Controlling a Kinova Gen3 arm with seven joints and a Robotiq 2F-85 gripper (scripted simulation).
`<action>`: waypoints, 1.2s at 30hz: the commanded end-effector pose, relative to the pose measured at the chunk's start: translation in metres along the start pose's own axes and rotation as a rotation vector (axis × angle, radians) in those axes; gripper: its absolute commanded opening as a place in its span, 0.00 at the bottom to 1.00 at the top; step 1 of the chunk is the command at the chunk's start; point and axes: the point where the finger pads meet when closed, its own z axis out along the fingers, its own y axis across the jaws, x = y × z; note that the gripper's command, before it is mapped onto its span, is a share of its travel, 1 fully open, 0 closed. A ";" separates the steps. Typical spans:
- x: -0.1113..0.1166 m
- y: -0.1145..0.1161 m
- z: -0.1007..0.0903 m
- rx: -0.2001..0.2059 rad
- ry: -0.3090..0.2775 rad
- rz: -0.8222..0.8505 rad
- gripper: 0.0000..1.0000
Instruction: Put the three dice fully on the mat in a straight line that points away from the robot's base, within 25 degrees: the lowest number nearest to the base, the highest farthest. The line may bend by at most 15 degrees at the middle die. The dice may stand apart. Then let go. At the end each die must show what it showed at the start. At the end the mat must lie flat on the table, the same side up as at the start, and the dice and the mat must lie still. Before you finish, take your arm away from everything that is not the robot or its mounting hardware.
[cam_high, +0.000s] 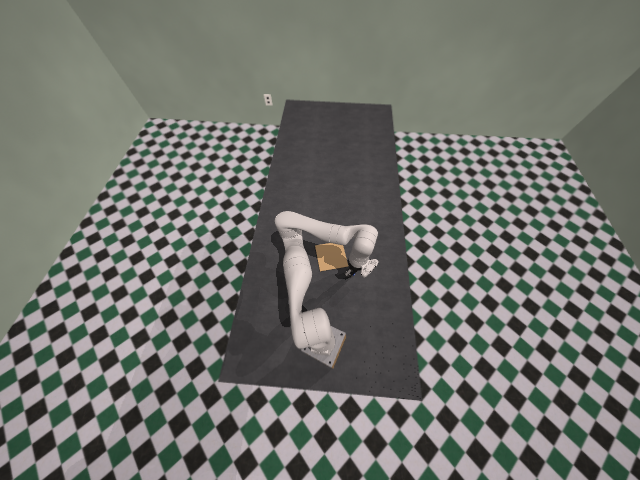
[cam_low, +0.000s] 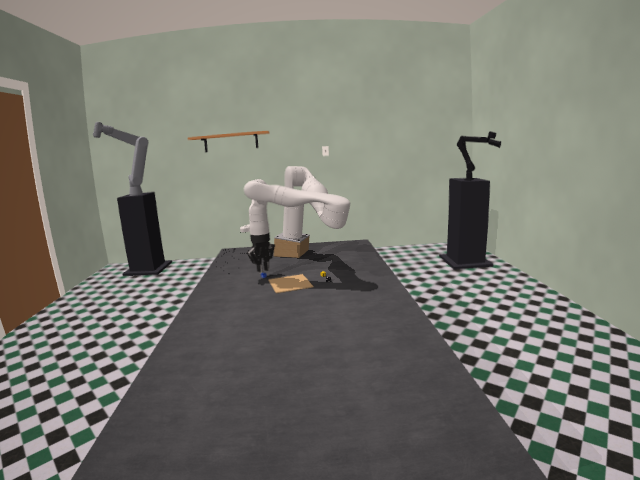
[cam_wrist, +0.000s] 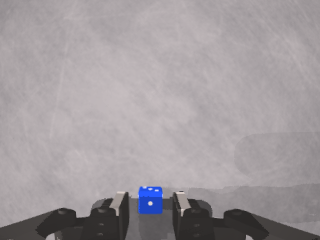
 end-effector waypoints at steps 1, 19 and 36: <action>0.000 0.000 0.000 0.001 -0.001 0.000 0.31; 0.000 0.000 0.000 0.001 -0.001 0.000 0.31; 0.000 0.000 0.012 0.001 -0.001 0.000 0.31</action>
